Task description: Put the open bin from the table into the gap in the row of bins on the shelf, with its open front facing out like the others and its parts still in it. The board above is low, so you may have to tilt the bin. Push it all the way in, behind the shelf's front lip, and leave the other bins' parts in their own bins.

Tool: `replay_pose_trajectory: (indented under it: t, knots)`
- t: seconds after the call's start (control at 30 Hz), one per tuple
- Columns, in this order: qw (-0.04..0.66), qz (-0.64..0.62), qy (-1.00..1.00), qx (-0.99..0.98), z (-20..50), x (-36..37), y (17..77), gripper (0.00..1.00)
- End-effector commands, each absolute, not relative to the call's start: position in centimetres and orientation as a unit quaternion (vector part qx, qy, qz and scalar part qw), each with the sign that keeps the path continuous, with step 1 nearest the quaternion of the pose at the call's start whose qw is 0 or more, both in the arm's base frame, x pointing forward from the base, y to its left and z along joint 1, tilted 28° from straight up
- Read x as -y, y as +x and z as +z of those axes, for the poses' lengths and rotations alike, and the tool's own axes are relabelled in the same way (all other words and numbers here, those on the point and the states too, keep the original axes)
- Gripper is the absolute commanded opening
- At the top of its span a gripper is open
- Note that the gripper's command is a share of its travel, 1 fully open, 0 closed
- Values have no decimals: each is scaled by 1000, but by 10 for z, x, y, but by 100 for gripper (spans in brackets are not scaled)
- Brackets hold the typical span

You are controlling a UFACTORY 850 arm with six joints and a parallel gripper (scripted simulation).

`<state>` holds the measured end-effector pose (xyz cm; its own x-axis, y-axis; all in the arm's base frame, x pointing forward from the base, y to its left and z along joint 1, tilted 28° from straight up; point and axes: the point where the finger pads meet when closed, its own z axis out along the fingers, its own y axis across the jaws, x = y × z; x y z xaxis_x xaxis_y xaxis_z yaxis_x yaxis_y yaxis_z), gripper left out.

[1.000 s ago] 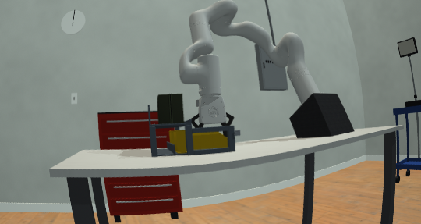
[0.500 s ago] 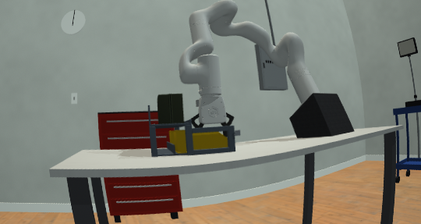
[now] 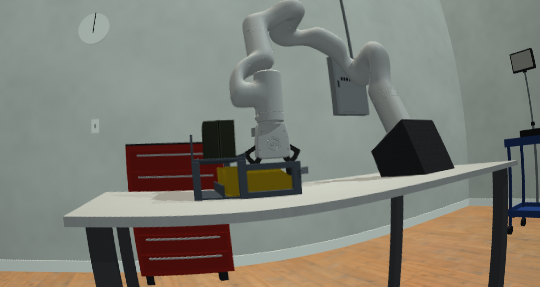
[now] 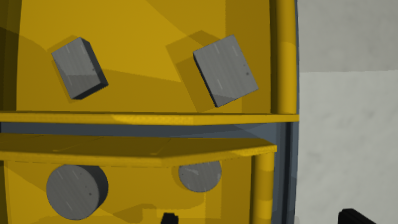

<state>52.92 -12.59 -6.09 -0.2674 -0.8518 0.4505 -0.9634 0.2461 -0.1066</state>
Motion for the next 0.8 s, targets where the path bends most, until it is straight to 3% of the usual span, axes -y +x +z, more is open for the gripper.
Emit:
replay_pose_trajectory:
  t: [0.0, 0.53, 0.77]
  knots:
    - [151, 184, 586, 775, -60, 126, 530, 100]
    - [151, 184, 586, 775, -60, 126, 530, 100]
    - [151, 184, 586, 775, -25, 107, 531, 100]
